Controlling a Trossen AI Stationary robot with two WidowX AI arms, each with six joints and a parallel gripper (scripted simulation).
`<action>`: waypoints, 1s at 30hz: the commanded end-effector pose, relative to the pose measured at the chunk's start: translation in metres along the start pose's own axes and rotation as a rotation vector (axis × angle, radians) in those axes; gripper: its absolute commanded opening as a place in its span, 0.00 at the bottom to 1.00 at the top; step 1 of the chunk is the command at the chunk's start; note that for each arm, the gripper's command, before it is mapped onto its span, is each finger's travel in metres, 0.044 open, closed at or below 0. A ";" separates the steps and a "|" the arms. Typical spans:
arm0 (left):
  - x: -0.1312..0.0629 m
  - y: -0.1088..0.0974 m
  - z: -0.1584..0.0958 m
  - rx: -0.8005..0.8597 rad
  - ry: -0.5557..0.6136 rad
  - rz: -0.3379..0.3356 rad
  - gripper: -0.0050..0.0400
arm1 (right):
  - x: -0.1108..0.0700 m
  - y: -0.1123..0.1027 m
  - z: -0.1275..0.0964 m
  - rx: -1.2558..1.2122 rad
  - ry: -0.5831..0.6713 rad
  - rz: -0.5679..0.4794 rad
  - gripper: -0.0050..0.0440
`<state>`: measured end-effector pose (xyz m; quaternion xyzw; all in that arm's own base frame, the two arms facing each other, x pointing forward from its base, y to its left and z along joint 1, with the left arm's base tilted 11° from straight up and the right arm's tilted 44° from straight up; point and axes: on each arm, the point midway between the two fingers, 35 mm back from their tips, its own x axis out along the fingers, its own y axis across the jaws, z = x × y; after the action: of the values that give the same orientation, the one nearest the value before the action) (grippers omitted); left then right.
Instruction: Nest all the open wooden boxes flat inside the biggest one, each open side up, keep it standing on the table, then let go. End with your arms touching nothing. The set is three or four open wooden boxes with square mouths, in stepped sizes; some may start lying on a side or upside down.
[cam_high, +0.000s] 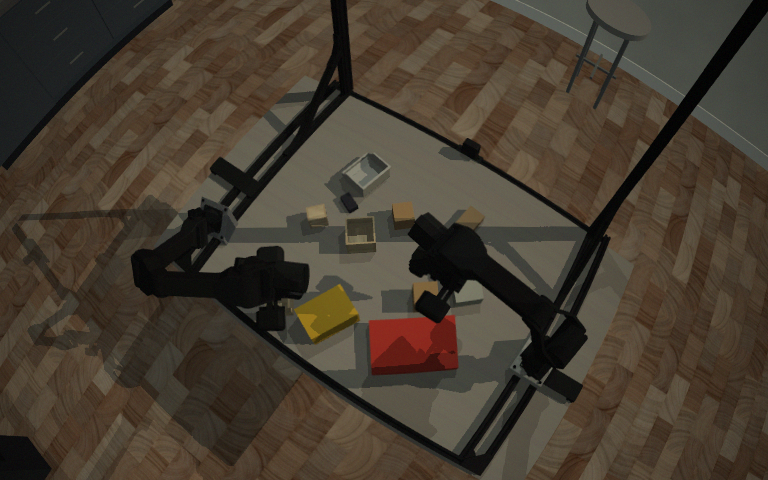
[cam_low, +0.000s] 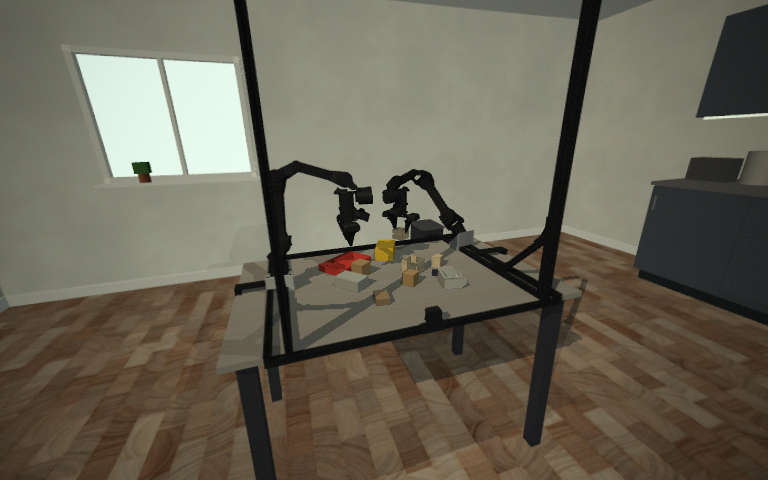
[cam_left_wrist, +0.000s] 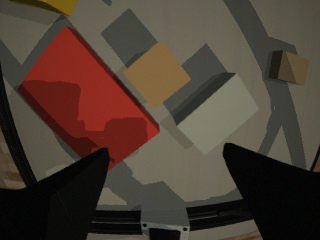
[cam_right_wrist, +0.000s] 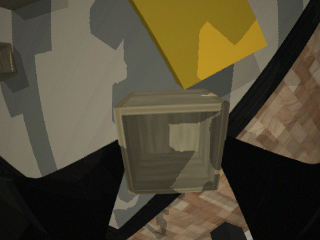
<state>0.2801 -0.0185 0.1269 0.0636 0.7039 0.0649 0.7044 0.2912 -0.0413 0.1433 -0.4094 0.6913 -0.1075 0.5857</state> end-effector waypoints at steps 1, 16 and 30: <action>0.000 0.000 0.000 0.002 0.001 0.002 1.00 | -0.003 0.005 0.016 -0.179 0.000 0.010 0.10; 0.000 0.000 0.000 0.002 0.001 0.002 1.00 | -0.013 0.022 0.058 -0.707 -0.006 0.014 0.10; 0.000 0.000 0.000 0.002 0.001 0.002 1.00 | -0.020 0.045 0.095 -1.193 -0.011 0.015 0.10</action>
<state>0.2801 -0.0185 0.1270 0.0636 0.7039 0.0649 0.7045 0.3505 0.0236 0.1099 -0.6481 0.6481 0.2650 0.2996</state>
